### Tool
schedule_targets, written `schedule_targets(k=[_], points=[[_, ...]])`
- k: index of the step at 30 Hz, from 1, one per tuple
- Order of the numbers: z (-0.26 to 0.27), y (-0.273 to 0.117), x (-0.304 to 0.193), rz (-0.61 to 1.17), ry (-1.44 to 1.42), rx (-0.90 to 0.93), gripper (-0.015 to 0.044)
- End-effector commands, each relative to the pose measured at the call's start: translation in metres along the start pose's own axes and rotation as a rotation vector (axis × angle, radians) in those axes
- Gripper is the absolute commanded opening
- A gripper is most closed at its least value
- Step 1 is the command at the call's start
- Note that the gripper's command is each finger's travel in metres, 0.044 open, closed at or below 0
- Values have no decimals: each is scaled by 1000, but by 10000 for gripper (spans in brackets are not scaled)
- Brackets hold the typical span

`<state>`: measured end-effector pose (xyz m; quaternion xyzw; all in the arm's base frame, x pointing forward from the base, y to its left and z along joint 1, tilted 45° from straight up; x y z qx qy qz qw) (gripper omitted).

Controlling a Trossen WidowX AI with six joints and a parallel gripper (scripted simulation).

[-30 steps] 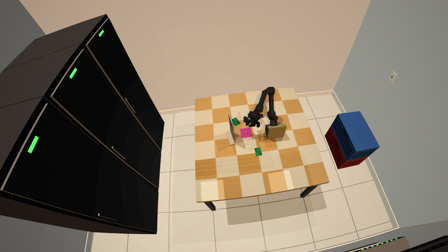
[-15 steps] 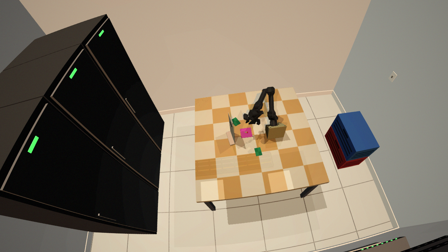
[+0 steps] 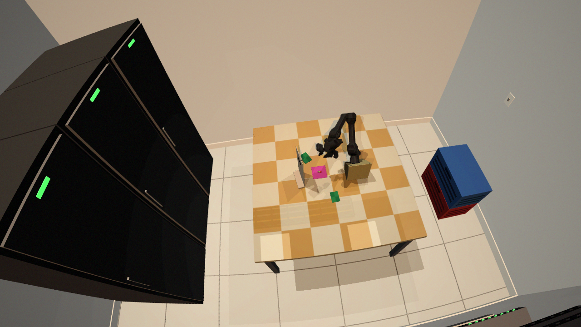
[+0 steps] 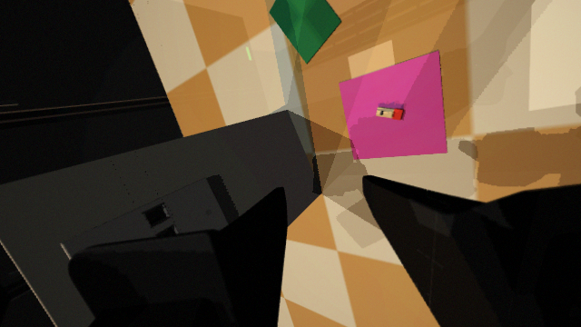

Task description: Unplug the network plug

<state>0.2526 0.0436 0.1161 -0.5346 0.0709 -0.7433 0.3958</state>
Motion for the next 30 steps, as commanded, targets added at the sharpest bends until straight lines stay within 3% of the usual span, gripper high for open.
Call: schedule_targets(k=[1,7,30], points=[[1,-2,1,-3,5,2,287],[1,-2,1,-3,5,2,440],[1,-2,1,-3,5,2,440]])
Point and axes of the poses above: the point midway between the two fingers, 35 mm back from their tips, its own y axis out along the fingers, its own z axis across the jaws, x = y × z, the point moved 1 cm from there along -y, back along the fingers, and after that the axes turned 6 degrees about -y, right-handed, at the moved point
